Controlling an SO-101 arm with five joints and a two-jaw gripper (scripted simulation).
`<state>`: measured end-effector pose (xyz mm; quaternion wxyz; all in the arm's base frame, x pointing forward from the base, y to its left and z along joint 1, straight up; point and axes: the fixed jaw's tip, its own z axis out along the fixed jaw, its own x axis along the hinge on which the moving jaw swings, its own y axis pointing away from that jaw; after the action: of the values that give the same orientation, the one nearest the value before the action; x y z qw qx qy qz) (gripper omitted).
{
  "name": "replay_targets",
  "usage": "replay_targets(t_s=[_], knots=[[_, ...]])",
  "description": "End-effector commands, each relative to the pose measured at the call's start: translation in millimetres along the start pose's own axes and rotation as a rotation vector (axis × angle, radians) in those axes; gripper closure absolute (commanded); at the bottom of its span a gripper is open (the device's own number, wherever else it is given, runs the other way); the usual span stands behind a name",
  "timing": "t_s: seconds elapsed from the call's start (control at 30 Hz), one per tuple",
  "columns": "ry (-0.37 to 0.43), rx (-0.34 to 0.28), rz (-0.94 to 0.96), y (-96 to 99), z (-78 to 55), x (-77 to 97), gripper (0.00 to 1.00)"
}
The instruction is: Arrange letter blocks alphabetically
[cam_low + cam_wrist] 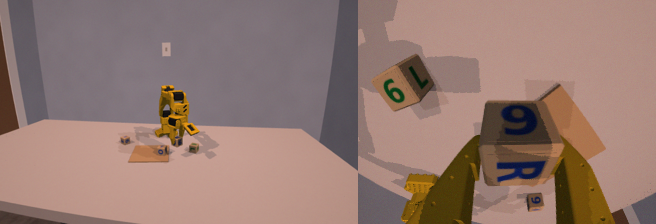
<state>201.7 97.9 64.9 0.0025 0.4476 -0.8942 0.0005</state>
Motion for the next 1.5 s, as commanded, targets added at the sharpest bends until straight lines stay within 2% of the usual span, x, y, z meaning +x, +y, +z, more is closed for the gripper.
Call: replay_targets(t_s=[0.0, 0.23, 0.3, 0.8, 1.13, 1.47], knots=[[-0.075, 0.05, -0.064, -14.0, -15.5, 5.5, 1.0], [-0.062, 0.061, -0.209, -32.0, -14.1, 32.1, 1.0], [-0.062, 0.061, -0.209, -32.0, -14.1, 32.1, 1.0], [-0.034, 0.074, -0.484, -53.0, -8.8, 85.8, 1.0], [-0.027, 0.076, -0.546, -55.4, -7.1, 98.1, 1.0], [-0.026, 0.076, -0.555, -55.7, -6.9, 99.9, 1.0]])
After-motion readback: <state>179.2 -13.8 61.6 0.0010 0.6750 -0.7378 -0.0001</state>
